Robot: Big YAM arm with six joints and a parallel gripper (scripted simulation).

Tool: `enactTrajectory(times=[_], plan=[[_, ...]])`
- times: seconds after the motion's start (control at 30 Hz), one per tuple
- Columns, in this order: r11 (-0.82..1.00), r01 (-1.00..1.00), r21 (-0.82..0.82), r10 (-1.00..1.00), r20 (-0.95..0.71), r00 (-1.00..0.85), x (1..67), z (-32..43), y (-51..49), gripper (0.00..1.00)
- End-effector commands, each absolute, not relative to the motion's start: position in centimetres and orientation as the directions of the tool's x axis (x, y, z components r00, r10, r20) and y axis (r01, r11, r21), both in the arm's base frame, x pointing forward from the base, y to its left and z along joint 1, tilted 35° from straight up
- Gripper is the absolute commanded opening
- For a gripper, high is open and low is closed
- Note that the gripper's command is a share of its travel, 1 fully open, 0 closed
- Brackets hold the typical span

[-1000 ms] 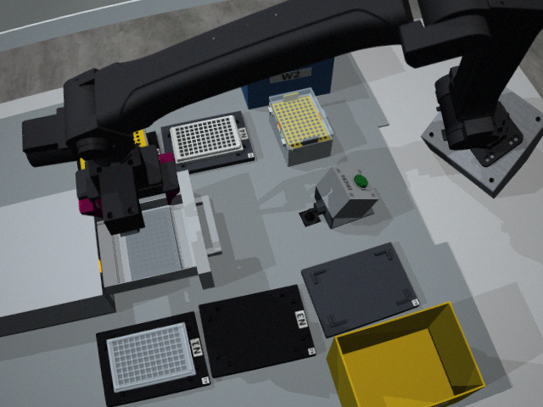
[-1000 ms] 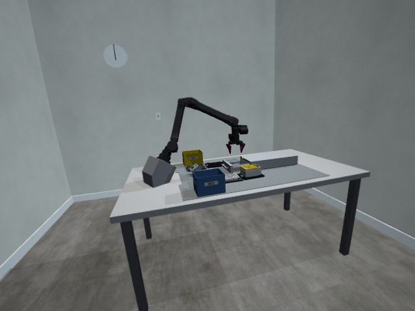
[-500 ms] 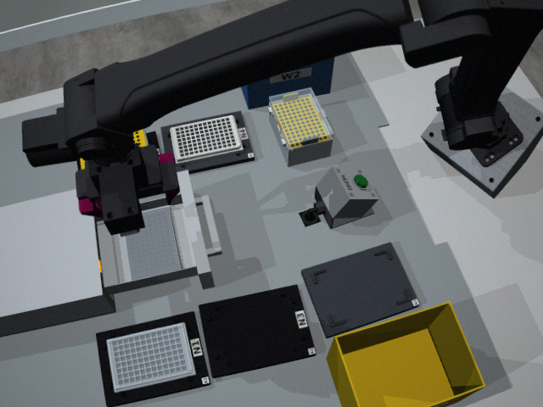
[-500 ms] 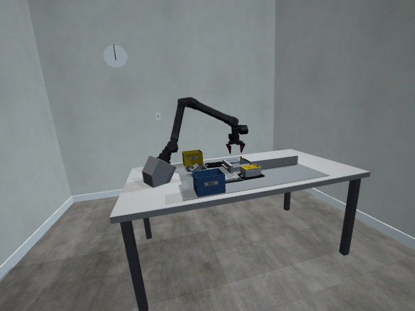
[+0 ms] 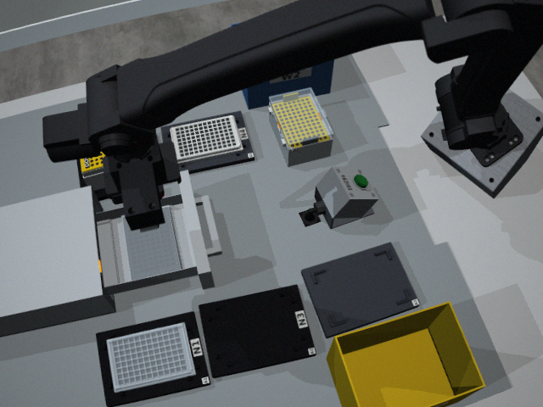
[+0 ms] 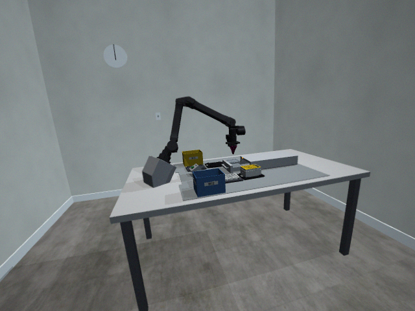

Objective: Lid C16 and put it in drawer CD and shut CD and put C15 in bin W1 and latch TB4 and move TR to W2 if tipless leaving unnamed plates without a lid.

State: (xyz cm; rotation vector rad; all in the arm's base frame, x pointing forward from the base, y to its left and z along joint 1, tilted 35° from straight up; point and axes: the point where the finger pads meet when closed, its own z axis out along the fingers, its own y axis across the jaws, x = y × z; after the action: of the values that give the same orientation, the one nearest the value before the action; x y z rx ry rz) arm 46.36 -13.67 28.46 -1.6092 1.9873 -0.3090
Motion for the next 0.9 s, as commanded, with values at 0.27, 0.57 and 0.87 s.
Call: enactTrajectory(times=[0.27,0.57,0.87], plan=[[0.247,-0.800,-0.547,-0.958,-0.260,-0.118,43.2,28.0,-13.2,0.00],[0.246,-0.801,-0.545,-0.958,-0.261,-0.117,40.6,25.6,-12.2,0.00],[0.247,-0.802,-0.544,-0.958,-0.261,-0.118,38.6,23.8,-11.5,0.00]])
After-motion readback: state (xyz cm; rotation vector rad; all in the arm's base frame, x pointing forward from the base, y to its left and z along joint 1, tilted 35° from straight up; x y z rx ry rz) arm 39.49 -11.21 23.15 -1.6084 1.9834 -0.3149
